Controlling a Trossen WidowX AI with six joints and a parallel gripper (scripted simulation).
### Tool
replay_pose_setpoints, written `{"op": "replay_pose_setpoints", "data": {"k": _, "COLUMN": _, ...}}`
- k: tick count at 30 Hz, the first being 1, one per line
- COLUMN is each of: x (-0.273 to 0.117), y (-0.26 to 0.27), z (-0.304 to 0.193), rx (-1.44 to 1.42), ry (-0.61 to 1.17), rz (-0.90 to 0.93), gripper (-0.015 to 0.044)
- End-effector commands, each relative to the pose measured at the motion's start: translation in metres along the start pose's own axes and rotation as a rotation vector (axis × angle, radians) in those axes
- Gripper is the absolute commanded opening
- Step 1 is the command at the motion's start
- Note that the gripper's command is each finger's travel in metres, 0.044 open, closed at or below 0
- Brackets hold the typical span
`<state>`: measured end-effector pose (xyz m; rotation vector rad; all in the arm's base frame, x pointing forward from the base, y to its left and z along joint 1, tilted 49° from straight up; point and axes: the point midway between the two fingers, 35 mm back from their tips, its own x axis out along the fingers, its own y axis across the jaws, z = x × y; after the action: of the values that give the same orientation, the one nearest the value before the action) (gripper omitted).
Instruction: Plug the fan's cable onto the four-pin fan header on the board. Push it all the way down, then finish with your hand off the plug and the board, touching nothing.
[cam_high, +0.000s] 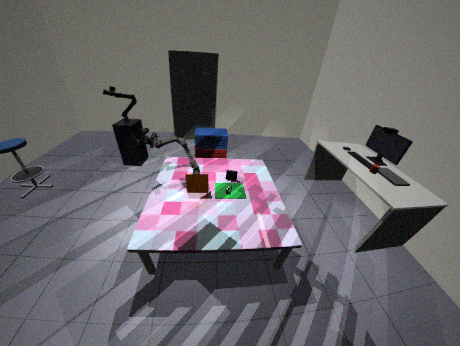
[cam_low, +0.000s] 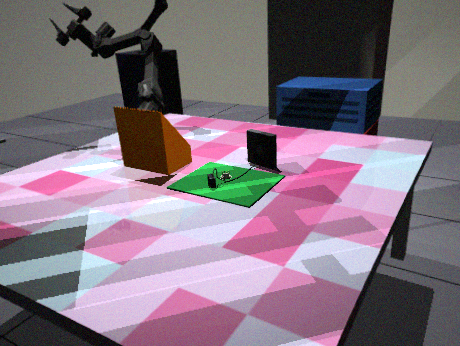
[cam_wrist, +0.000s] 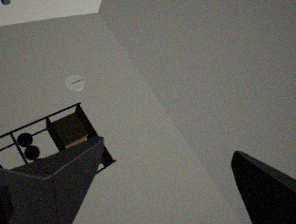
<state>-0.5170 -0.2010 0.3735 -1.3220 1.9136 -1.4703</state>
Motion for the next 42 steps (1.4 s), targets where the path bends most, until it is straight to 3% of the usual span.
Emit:
{"op": "replay_pose_setpoints", "data": {"k": 1, "x": 0.0, "y": 0.0, "z": 0.0, "rx": 0.0, "ry": 0.0, "rz": 0.0, "gripper": 0.0426}}
{"op": "replay_pose_setpoints", "data": {"k": 7, "x": 0.009, "y": 0.009, "z": 0.018, "rx": 0.072, "ry": -0.021, "rz": 0.021, "gripper": 0.044}}
{"op": "replay_pose_setpoints", "data": {"k": 14, "x": 0.062, "y": 0.036, "z": 0.117, "rx": 0.363, "ry": -0.2, "rz": 0.114, "gripper": 0.044}}
{"op": "replay_pose_setpoints", "data": {"k": 26, "x": 0.098, "y": 0.047, "z": 0.294, "rx": 0.773, "ry": -0.499, "rz": 0.339, "gripper": 0.044}}
{"op": "replay_pose_setpoints", "data": {"k": 36, "x": 0.088, "y": 0.045, "z": 0.454, "rx": 0.949, "ry": -0.726, "rz": 0.6, "gripper": 0.044}}
{"op": "replay_pose_setpoints", "data": {"k": 42, "x": 0.057, "y": 0.039, "z": 0.55, "rx": 1.026, "ry": -0.856, "rz": 0.803, "gripper": 0.044}}
